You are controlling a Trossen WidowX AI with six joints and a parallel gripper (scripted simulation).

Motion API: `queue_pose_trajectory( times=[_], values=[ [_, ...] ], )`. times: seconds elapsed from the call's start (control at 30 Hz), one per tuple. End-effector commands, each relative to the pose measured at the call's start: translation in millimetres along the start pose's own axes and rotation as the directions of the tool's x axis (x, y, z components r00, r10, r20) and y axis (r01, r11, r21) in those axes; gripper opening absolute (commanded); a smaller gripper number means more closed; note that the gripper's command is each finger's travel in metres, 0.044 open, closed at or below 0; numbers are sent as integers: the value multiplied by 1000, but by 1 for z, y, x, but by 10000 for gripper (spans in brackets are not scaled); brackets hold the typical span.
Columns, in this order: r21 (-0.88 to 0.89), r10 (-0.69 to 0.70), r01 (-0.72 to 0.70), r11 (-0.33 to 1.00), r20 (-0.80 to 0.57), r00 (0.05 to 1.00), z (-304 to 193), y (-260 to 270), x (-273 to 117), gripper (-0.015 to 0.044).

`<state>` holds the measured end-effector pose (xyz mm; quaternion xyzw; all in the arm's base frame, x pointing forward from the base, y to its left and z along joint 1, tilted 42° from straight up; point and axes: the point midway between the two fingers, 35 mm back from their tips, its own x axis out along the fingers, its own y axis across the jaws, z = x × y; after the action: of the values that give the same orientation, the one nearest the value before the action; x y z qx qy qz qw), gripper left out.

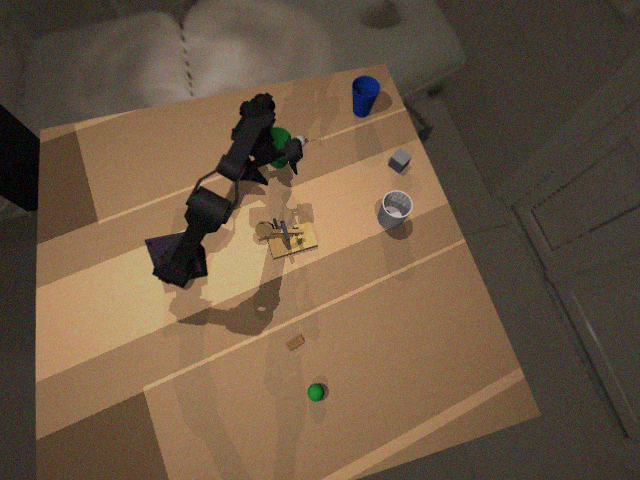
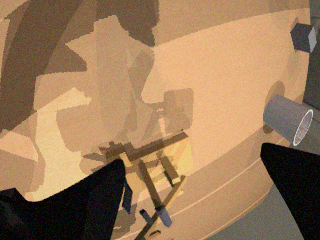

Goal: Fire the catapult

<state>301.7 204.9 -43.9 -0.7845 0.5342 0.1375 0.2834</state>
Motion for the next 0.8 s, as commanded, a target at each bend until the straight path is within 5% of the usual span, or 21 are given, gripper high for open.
queue_pose_trajectory(
  times=[0.0,0.77],
  values=[
    [121,7,-14,993,52,999,-2,-23,-2,440],
    [749,-118,-107,653,241,963,-63,-171,0,440]
  ],
)
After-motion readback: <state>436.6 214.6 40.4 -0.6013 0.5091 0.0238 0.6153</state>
